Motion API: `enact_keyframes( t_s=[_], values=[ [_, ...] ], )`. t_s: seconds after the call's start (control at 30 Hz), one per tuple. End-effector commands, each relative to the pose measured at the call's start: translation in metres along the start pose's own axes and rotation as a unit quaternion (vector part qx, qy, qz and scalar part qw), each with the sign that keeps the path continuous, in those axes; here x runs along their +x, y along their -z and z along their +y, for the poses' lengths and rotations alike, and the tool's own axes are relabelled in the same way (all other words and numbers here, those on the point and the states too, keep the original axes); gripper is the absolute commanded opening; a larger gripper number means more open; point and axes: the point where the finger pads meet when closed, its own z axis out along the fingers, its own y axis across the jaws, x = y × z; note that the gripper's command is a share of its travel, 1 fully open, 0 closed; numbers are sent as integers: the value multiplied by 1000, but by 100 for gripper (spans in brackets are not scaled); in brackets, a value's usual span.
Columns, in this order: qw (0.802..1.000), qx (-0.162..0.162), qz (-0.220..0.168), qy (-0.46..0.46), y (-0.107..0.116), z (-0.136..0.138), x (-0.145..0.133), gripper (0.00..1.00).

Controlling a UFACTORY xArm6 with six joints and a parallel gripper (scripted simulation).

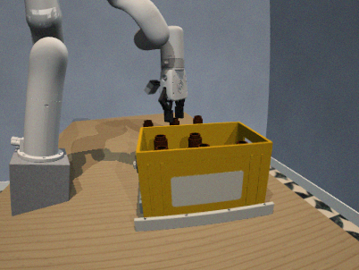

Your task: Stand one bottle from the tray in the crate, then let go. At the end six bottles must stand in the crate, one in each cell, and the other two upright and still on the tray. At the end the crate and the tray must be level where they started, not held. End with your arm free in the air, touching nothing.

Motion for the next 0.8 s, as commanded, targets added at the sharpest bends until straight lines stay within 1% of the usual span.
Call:
enact_keyframes(
  t_s=[0.0, 0.43, 0.77],
  values=[
    [1000, -2, -1, 0, -4, 1, -1, 65],
    [1000, -2, -1, 0, -13, 1, -1, 65],
    [1000, -2, -1, 0, -16, 1, -1, 65]
  ],
)
